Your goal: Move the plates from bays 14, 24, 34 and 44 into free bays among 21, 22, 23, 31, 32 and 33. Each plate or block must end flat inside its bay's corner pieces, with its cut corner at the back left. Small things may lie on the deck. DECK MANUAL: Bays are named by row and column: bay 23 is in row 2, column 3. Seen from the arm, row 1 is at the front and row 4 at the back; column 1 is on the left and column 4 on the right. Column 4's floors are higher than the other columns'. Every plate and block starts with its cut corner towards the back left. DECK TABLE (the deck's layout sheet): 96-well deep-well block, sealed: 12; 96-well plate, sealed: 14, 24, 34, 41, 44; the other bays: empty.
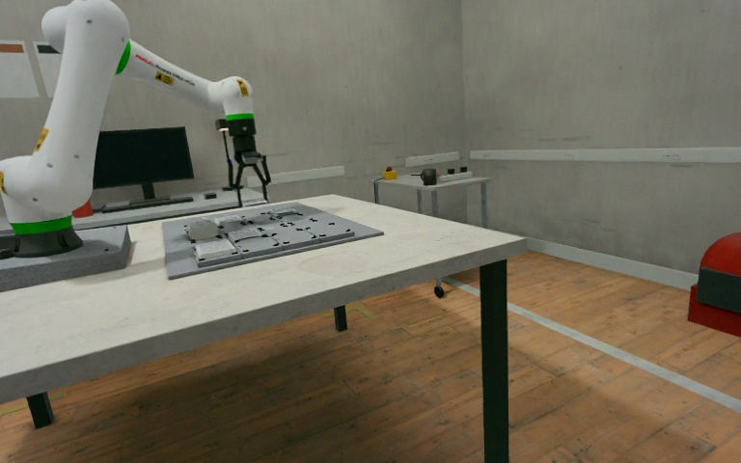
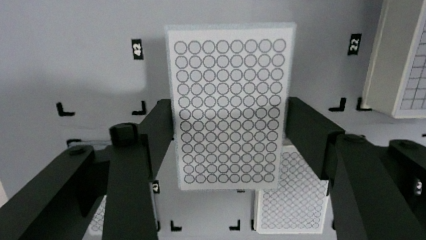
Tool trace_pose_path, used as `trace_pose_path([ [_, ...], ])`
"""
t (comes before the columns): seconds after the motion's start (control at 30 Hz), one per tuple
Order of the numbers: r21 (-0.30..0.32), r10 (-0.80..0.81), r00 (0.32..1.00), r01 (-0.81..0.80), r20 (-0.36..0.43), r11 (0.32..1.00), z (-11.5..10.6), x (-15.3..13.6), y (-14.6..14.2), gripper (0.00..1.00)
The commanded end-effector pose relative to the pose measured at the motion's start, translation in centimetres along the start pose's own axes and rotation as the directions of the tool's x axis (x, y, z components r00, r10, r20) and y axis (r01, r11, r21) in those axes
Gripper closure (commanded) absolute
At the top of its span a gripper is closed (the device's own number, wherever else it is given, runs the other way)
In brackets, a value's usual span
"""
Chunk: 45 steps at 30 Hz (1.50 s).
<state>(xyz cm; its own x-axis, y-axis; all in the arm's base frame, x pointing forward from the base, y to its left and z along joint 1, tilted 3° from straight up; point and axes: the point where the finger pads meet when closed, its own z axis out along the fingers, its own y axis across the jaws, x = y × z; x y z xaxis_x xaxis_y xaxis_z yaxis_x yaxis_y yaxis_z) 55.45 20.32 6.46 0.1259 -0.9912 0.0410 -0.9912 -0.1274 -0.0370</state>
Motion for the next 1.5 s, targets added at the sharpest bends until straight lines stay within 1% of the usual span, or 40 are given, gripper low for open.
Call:
trace_pose_path([
  [0.0,0.002,0.0,1.0,0.0,0.0,1.0,-0.1,-0.3,-0.1,0.9],
  [0.47,0.002,0.0,1.0,0.0,0.0,1.0,-0.1,-3.9,-0.9,0.9],
  [0.53,0.002,0.0,1.0,0.0,0.0,1.0,-0.1,-3.9,-0.9,0.9],
  [1.47,0.002,0.0,1.0,0.0,0.0,1.0,-0.1,-10.7,-2.4,0.9],
])
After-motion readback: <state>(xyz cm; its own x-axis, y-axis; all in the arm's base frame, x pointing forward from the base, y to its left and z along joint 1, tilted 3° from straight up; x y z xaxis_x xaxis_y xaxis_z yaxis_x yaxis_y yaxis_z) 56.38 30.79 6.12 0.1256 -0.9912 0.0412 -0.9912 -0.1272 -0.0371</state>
